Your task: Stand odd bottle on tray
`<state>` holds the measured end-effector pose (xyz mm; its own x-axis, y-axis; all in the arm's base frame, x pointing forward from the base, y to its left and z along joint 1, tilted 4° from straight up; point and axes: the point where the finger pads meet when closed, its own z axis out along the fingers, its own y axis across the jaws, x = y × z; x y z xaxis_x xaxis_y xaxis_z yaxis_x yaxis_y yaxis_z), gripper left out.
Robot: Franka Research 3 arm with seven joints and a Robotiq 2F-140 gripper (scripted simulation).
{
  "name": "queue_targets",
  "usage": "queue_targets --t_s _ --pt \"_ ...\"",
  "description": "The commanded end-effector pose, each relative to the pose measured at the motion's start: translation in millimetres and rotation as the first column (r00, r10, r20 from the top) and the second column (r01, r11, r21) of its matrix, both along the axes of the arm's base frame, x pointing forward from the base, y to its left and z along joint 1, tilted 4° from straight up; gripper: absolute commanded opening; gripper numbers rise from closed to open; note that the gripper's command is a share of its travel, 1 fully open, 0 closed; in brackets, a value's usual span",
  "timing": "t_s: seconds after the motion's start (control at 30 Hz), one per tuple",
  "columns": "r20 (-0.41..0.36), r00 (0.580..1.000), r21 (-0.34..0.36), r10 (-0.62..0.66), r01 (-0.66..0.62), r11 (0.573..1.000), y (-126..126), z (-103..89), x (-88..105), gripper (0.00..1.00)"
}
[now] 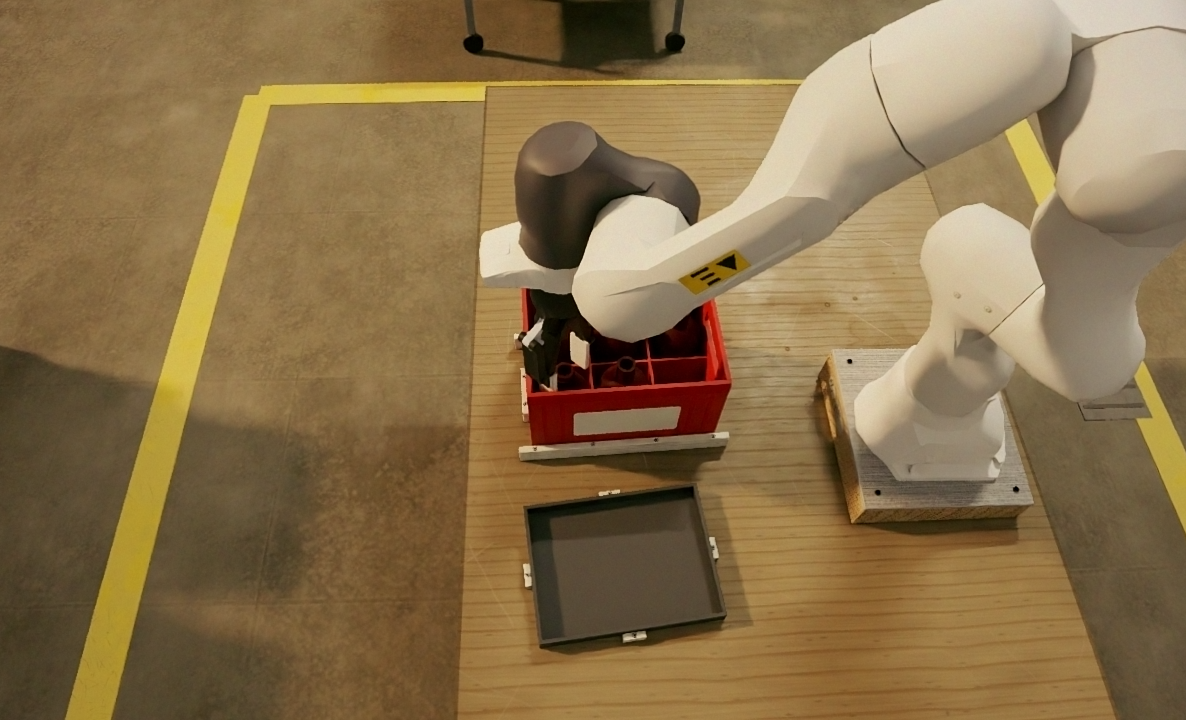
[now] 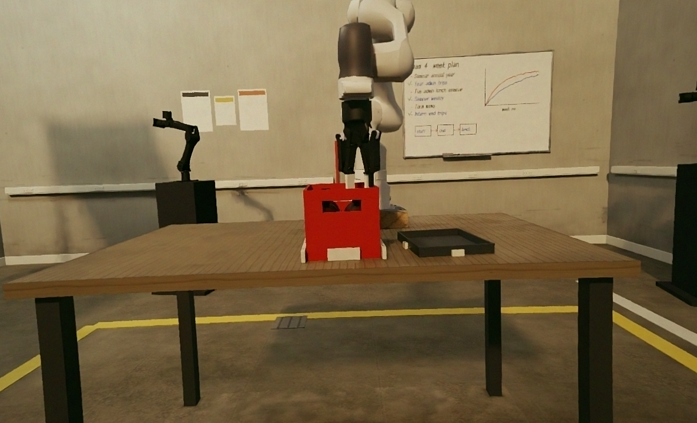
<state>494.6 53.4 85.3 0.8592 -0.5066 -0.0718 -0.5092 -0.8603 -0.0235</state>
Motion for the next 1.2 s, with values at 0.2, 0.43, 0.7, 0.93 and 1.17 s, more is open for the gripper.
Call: queue_targets --t_s 0.2,0.43,0.7,0.93,1.17 --pt "0.0 1.0 -0.001 0.002 -0.002 1.0 -0.2 -1.4 -0.2 0.44" --pt "0.0 1.0 -0.001 0.002 -0.002 1.0 -0.2 -1.4 -0.2 0.1" --pt "0.0 1.0 -0.001 0.002 -0.002 1.0 -0.2 -1.4 -0.2 0.1" --pt "0.0 1.0 -0.001 0.002 -0.002 1.0 -0.2 -1.4 -0.2 0.1" --pt "0.0 1.0 -0.001 0.002 -0.002 1.0 -0.2 -1.4 -0.2 0.1"
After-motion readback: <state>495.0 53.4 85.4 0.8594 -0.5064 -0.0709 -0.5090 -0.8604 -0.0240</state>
